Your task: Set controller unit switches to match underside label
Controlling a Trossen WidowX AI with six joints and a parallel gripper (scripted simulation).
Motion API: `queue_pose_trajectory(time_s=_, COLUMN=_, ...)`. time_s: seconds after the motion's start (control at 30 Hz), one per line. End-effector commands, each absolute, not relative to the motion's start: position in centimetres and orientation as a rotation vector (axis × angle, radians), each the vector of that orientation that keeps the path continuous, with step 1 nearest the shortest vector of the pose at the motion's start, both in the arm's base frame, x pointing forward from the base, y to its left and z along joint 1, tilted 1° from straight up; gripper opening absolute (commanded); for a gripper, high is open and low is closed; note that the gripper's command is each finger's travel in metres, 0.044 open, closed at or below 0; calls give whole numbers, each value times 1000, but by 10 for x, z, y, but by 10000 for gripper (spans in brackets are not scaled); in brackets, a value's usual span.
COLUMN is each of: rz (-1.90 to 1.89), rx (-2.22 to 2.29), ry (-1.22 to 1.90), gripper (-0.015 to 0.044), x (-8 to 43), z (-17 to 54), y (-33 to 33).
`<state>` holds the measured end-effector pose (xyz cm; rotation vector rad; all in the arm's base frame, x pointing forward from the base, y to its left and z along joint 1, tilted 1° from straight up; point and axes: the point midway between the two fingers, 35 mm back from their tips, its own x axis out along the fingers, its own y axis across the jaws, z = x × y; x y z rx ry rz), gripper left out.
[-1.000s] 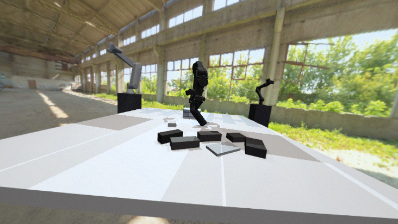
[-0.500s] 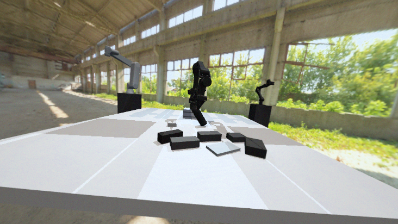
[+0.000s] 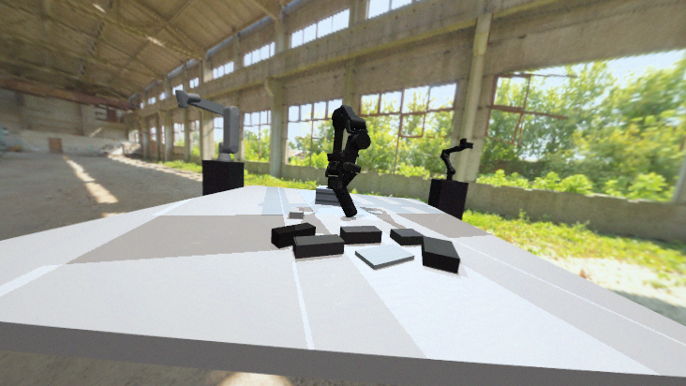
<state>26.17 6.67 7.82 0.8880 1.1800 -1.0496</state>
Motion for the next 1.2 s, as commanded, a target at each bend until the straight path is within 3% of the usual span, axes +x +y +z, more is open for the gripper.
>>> queue_pose_trajectory(time_s=0.0, rz=-1047, rx=889, ry=1178, gripper=335, x=261, z=80, y=74)
queue_pose_trajectory(time_s=1.17, rz=-1065, rx=855, ry=1131, gripper=335, x=252, z=85, y=103)
